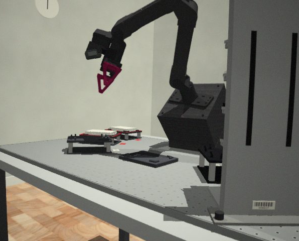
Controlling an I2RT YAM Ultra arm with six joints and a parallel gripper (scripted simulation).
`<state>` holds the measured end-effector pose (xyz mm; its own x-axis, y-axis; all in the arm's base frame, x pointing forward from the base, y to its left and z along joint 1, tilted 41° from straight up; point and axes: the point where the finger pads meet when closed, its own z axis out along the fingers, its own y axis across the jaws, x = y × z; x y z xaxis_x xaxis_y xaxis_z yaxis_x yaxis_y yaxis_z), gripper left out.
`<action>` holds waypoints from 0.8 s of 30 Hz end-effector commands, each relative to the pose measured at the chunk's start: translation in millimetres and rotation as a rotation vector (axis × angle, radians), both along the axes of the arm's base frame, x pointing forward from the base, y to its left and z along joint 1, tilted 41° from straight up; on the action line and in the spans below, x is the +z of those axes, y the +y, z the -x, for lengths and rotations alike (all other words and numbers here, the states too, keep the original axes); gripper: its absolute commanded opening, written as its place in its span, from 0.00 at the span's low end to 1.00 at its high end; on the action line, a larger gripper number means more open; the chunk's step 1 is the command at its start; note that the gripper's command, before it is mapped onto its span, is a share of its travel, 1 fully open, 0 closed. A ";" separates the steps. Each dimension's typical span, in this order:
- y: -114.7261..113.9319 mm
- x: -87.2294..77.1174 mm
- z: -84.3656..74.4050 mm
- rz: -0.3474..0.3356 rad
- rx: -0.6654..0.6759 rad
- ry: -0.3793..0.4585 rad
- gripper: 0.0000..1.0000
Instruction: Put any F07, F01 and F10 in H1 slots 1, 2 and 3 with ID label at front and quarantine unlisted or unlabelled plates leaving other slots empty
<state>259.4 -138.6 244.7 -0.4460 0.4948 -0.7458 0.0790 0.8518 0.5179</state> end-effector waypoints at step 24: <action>16.2 17.8 -9.7 0.266 0.202 -0.206 1.00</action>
